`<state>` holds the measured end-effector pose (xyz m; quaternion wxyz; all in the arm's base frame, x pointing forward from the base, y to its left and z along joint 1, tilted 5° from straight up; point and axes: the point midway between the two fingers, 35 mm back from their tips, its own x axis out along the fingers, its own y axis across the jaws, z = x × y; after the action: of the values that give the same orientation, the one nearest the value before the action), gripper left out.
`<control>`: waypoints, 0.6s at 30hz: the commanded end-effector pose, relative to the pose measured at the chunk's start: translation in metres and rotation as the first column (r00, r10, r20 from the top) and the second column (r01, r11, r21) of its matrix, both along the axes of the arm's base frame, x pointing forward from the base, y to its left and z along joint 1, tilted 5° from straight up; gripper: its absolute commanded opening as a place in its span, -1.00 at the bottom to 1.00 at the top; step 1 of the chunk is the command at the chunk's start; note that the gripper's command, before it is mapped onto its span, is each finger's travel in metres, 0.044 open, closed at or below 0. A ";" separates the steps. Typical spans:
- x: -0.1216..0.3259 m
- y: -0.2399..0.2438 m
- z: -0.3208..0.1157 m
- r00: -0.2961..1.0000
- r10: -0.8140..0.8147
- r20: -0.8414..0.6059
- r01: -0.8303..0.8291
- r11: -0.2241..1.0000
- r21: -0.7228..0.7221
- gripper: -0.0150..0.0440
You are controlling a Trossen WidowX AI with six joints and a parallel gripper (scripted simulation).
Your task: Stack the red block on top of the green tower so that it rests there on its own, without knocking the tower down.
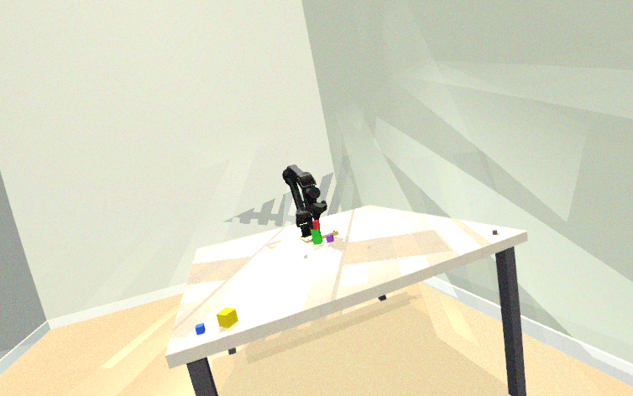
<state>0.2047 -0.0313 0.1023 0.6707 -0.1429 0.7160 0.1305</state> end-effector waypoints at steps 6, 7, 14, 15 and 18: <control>0.000 0.000 0.000 1.000 0.000 -0.001 0.000 1.000 0.000 0.84; 0.000 0.000 0.000 1.000 0.000 -0.001 0.000 1.000 0.000 0.93; 0.000 0.000 0.000 1.000 0.000 -0.001 0.000 1.000 0.000 1.00; 0.000 0.000 0.000 1.000 0.000 -0.001 0.000 1.000 0.000 1.00; 0.000 0.000 0.000 1.000 0.000 -0.001 0.000 1.000 0.000 1.00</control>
<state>0.2047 -0.0314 0.1023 0.6707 -0.1430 0.7160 0.1305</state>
